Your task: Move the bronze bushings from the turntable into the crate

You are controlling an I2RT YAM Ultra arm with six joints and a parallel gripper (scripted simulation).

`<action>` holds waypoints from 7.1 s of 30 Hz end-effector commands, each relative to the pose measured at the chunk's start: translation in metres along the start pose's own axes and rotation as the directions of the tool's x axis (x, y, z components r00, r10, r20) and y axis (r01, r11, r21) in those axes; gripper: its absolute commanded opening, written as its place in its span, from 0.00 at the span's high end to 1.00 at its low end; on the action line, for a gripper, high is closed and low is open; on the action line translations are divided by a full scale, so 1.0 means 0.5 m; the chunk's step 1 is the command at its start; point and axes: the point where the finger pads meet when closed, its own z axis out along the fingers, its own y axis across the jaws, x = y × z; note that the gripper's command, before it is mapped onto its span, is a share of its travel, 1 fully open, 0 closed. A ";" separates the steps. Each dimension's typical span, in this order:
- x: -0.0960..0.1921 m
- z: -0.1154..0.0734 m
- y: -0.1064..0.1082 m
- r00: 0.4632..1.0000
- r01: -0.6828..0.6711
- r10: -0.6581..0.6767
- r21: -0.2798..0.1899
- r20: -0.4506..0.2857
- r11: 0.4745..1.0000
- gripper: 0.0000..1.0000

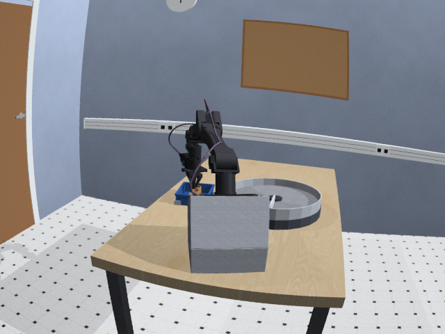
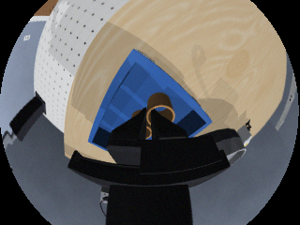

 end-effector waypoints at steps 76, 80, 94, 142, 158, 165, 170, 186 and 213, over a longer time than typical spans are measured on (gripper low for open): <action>-0.017 -0.005 -0.002 1.000 0.007 -0.007 -0.001 0.022 1.000 1.00; -0.017 -0.005 -0.002 1.000 0.007 -0.007 -0.001 0.022 1.000 1.00; -0.017 -0.005 -0.002 1.000 0.007 -0.007 -0.001 0.022 1.000 1.00; -0.007 0.012 -0.005 1.000 0.003 -0.003 -0.003 0.013 1.000 1.00; -0.007 0.012 -0.005 1.000 0.003 -0.003 -0.003 0.013 1.000 1.00; -0.004 0.007 -0.006 1.000 0.002 -0.002 -0.004 0.012 1.000 1.00; -0.010 -0.012 -0.013 0.999 -0.001 0.001 0.003 0.032 1.000 1.00; -0.007 -0.006 -0.013 1.000 -0.002 0.002 0.002 0.028 1.000 1.00; -0.006 -0.005 -0.013 1.000 -0.002 0.002 0.002 0.026 1.000 1.00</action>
